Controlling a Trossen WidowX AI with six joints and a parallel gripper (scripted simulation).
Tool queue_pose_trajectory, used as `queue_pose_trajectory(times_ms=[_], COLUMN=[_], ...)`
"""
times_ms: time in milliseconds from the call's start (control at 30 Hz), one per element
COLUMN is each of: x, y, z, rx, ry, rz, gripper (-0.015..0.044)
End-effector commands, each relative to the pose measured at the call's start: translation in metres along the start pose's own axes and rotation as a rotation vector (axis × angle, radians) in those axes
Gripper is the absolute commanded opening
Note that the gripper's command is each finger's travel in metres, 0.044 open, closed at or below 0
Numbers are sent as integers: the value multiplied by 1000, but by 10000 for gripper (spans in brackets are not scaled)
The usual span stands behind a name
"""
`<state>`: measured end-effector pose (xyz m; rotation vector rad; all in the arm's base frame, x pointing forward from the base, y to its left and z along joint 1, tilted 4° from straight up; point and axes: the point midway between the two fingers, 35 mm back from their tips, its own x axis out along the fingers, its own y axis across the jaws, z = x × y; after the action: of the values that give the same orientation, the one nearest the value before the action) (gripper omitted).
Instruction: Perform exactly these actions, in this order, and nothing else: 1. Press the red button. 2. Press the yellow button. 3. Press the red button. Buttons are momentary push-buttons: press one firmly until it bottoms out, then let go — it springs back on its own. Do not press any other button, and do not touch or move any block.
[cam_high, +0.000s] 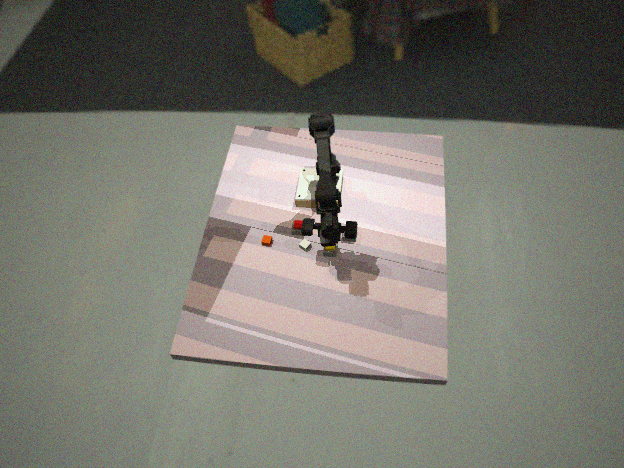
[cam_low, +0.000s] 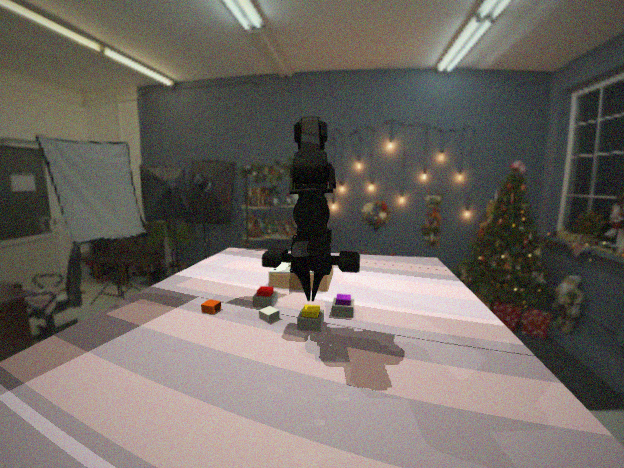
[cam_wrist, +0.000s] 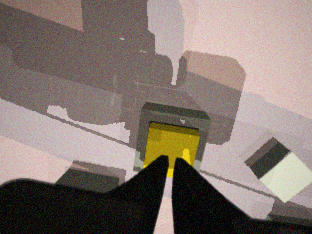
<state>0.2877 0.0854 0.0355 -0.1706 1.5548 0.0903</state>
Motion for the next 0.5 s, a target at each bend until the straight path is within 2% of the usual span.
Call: queue_pose_trajectory(times_ms=[0, 467], x=[10, 26], y=[0, 0], z=[-3, -4], rx=[1, 1], ry=[12, 12], rz=[-1, -1], gripper=[20, 20])
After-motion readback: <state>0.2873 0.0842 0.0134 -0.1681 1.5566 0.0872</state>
